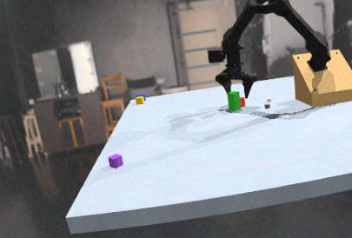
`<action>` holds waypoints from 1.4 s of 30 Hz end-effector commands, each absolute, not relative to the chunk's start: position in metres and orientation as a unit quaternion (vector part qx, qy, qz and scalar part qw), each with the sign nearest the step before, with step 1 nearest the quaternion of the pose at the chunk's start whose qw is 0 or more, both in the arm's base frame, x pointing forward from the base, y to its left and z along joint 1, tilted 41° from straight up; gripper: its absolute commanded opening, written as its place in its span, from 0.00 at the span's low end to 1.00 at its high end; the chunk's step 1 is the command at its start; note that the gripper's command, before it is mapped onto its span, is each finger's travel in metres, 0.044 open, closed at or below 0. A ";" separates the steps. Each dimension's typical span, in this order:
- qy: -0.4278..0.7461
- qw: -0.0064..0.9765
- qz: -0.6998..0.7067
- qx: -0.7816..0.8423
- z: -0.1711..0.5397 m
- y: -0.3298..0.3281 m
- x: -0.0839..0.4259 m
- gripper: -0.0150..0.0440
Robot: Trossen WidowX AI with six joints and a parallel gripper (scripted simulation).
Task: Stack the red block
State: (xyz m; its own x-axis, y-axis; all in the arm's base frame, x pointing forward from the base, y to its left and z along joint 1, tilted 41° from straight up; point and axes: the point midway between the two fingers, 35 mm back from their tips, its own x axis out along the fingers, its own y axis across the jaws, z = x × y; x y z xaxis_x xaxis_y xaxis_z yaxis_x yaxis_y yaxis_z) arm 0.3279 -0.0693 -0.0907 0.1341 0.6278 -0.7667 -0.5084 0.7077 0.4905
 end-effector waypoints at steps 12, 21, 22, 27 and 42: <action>0.539 0.750 0.378 0.062 -0.109 -0.052 0.328 1.00; 0.539 0.750 0.378 0.062 -0.113 -0.049 0.329 1.00; 0.539 0.750 0.378 0.062 -0.113 -0.049 0.329 1.00; 0.539 0.750 0.378 0.062 -0.113 -0.049 0.329 1.00; 0.539 0.750 0.378 0.062 -0.113 -0.049 0.329 0.51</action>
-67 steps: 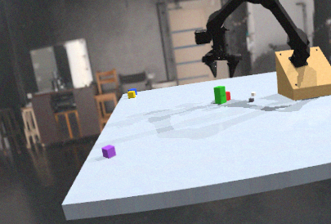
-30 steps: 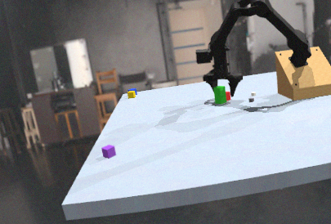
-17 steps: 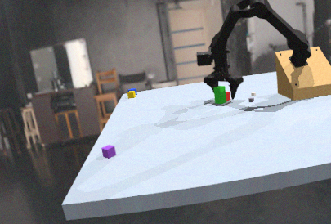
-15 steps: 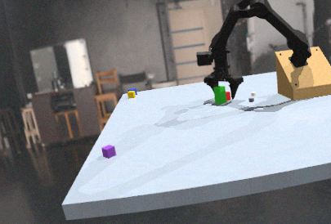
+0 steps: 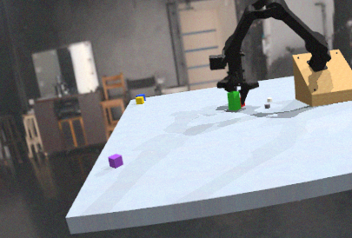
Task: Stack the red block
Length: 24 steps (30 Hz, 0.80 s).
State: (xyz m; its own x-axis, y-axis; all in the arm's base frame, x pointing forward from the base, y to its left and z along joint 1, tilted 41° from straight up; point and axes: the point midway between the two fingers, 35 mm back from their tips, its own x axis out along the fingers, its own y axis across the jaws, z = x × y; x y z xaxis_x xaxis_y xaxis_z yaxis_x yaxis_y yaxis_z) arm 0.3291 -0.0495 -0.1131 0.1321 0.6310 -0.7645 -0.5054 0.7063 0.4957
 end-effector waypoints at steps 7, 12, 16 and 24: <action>0.539 0.750 0.378 0.062 -0.108 -0.053 0.328 0.33; 0.539 0.750 0.378 0.062 -0.090 -0.069 0.325 0.25; 0.540 0.750 0.377 0.061 -0.075 -0.082 0.323 0.25; 0.540 0.750 0.377 0.061 -0.043 -0.109 0.317 0.25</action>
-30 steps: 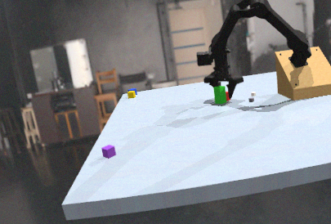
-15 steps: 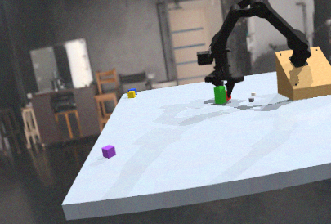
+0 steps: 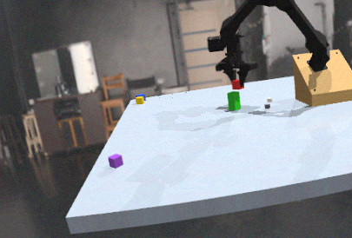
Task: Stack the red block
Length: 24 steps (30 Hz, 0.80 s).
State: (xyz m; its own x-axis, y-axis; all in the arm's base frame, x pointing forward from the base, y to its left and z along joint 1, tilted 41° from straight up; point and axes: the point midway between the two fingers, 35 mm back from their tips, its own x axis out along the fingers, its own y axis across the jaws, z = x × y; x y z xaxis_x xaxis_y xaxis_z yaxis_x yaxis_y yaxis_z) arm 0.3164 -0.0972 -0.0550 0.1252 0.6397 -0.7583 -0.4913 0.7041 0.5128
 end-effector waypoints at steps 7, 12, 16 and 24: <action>0.541 0.750 0.377 0.061 -0.024 -0.125 0.314 0.25; 0.541 0.750 0.377 0.061 -0.024 -0.125 0.312 0.25; 0.540 0.750 0.376 0.059 -0.013 -0.116 0.327 0.25; 0.539 0.750 0.377 0.061 0.001 -0.100 0.346 0.25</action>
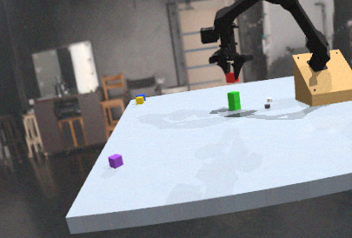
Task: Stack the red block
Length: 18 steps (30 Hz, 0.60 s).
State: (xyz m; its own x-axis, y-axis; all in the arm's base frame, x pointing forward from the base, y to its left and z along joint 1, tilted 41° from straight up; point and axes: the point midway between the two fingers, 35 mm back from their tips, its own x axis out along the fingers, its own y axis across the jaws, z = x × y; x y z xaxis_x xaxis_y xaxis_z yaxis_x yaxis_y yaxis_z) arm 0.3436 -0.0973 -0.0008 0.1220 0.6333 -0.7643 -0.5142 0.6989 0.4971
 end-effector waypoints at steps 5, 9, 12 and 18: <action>0.539 0.750 0.377 0.061 -0.010 -0.091 0.348 0.25; 0.539 0.750 0.377 0.061 -0.017 -0.085 0.349 0.25; 0.539 0.750 0.378 0.061 -0.027 -0.077 0.351 0.25; 0.539 0.750 0.378 0.062 -0.032 -0.072 0.352 0.25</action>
